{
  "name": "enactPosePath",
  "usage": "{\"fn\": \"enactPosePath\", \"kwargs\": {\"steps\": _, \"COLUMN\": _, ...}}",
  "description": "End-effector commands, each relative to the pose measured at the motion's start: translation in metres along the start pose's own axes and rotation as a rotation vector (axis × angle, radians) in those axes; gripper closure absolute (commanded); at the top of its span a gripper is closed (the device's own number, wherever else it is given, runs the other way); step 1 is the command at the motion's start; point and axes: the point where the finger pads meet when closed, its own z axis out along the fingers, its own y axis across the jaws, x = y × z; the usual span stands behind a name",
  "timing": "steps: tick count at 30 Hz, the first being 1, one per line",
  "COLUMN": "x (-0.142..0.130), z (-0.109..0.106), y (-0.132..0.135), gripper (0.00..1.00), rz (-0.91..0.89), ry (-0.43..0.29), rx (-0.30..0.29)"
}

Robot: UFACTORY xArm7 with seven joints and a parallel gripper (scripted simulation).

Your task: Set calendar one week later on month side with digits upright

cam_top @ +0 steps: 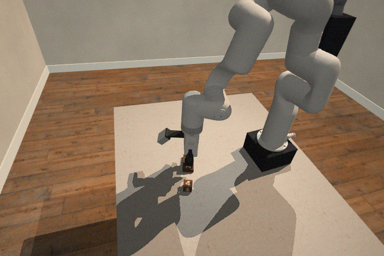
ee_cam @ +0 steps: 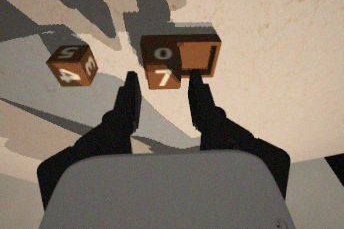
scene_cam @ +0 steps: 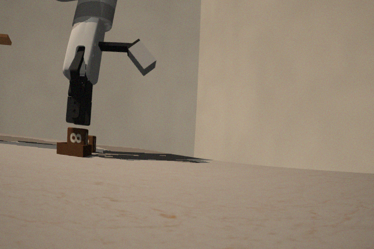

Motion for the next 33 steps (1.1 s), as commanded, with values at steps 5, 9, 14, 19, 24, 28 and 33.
{"fn": "enactPosePath", "kwargs": {"steps": 5, "x": 0.0013, "z": -0.0009, "y": -0.0004, "gripper": 0.51, "rz": 0.000, "ry": 0.003, "rx": 0.001}}
{"fn": "enactPosePath", "kwargs": {"steps": 9, "x": 0.0013, "z": -0.0009, "y": -0.0004, "gripper": 0.51, "rz": 0.000, "ry": 0.003, "rx": 0.001}}
{"fn": "enactPosePath", "kwargs": {"steps": 14, "x": 0.0013, "z": -0.0009, "y": -0.0004, "gripper": 0.51, "rz": 0.000, "ry": 0.003, "rx": 0.001}}
{"fn": "enactPosePath", "kwargs": {"steps": 19, "x": 0.0013, "z": -0.0009, "y": -0.0004, "gripper": 0.51, "rz": 0.000, "ry": 0.003, "rx": 0.001}}
{"fn": "enactPosePath", "kwargs": {"steps": 24, "x": 0.0013, "z": -0.0006, "y": -0.0004, "gripper": 0.51, "rz": 0.000, "ry": 0.003, "rx": 0.001}}
{"fn": "enactPosePath", "kwargs": {"steps": 28, "x": 0.0014, "z": 0.0001, "y": -0.0004, "gripper": 0.51, "rz": 0.000, "ry": 0.003, "rx": 0.001}}
{"fn": "enactPosePath", "kwargs": {"steps": 33, "x": 0.0014, "z": 0.0051, "y": -0.0004, "gripper": 0.51, "rz": 0.000, "ry": 0.003, "rx": 0.001}}
